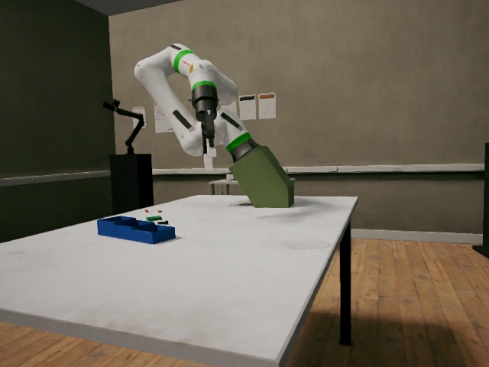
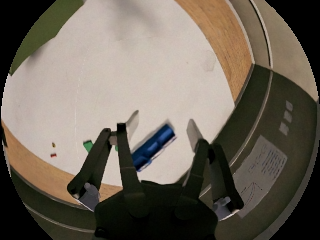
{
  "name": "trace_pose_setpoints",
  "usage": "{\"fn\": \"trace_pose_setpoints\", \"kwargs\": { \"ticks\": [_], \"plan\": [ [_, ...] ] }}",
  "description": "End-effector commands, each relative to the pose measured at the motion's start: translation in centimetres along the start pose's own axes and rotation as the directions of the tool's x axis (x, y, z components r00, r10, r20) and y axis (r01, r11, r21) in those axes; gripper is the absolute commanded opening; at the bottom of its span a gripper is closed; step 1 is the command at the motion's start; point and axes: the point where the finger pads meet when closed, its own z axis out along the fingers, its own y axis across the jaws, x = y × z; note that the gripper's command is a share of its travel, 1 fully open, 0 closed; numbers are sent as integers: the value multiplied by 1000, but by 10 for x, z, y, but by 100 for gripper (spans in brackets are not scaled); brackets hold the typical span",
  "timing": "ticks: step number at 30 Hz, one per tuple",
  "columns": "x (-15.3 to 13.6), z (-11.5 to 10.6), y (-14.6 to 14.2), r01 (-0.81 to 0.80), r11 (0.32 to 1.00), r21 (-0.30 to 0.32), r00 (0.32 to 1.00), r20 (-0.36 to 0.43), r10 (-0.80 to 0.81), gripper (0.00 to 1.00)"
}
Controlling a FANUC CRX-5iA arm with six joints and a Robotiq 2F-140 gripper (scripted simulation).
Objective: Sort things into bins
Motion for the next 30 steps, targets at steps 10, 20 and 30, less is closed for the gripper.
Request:
{"fn": "trace_pose_setpoints", "kwargs": {
  "ticks": [10, 20, 30],
  "plan": [
    [-19, 3, 1, -314, 948, 56, 949, 46, 312, 15],
    [-35, 5, -2, -608, 789, 88, 793, 119, 597, 15],
    [-40, 5, -4, -804, 588, 87, 593, 195, 782, 15]
  ]
}}
